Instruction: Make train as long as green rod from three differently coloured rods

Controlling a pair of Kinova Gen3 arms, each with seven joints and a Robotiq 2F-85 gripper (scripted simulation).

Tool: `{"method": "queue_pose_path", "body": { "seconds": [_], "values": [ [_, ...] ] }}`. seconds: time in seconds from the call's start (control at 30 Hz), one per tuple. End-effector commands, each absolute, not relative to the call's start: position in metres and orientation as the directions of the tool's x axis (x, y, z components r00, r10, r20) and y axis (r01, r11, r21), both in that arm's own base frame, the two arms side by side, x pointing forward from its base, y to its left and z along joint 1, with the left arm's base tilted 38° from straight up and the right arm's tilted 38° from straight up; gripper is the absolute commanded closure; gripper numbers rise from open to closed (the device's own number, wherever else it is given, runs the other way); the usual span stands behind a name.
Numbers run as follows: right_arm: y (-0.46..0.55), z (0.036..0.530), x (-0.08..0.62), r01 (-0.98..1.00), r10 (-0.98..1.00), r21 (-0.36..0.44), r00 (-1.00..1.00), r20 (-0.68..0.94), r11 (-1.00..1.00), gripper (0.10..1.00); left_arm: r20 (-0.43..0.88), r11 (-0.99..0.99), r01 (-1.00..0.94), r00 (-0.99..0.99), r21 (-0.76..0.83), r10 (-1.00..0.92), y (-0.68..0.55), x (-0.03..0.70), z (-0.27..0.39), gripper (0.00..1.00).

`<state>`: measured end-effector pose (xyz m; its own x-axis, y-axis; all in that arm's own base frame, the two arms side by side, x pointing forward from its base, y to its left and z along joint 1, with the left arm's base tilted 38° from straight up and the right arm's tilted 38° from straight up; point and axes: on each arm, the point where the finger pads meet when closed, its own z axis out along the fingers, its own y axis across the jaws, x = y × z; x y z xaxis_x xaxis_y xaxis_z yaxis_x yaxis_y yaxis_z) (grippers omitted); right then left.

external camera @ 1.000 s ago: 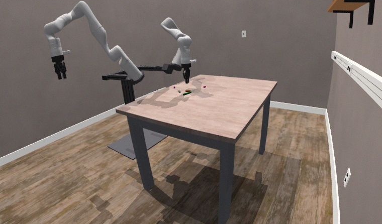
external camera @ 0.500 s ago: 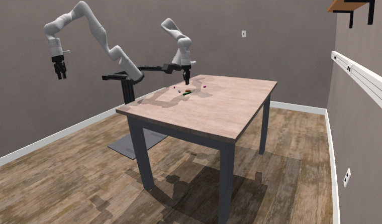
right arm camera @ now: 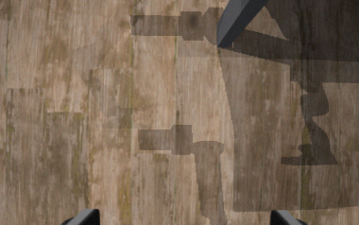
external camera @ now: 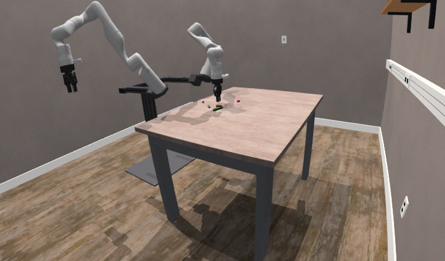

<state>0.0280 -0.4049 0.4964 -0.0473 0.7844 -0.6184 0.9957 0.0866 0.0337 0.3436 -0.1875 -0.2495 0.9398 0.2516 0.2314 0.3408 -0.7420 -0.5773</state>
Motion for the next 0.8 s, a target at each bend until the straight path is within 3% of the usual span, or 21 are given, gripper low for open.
{"method": "queue_pose_path", "body": {
  "seconds": [0.0, 0.77],
  "values": [
    [-0.405, 0.497, 0.028, 0.996, 0.784, 0.034, -0.047, -0.619, 0.087, 0.099, 0.232, -0.744, 0.341, 0.940, -0.576, 0.251, -0.187, 0.344, -0.252, 0.684],
    [-0.405, 0.497, 0.028, 0.996, 0.784, 0.034, -0.047, -0.619, 0.087, 0.099, 0.232, -0.744, 0.341, 0.940, -0.576, 0.251, -0.177, 0.345, -0.264, 0.684]
  ]
}}
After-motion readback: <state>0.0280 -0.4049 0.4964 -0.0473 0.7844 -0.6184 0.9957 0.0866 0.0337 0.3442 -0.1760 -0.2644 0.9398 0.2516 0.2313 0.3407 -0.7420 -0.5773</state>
